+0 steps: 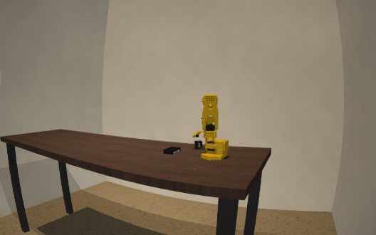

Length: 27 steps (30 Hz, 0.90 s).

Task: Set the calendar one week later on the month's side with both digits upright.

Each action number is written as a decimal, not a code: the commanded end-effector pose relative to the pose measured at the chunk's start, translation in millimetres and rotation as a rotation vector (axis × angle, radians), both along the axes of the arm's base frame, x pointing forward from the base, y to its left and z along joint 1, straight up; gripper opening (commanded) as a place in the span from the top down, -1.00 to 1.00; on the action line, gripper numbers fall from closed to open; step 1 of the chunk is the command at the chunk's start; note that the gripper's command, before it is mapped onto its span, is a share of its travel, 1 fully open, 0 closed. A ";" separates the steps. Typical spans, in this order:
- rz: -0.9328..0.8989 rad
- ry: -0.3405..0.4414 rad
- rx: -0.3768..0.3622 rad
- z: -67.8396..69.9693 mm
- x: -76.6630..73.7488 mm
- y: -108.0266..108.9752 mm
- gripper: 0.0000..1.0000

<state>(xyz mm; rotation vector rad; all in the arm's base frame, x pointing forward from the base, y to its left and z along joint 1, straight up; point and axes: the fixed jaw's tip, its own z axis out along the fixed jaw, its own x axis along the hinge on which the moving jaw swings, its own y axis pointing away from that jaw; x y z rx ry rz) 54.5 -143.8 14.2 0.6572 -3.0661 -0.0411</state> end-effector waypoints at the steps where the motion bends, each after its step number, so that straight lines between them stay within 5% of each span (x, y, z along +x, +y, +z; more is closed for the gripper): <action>1: 0.001 -0.016 -0.039 4.6 2.5 -9.2 0.50; 27: 0.001 -0.016 -0.039 4.5 4.2 -13.2 0.66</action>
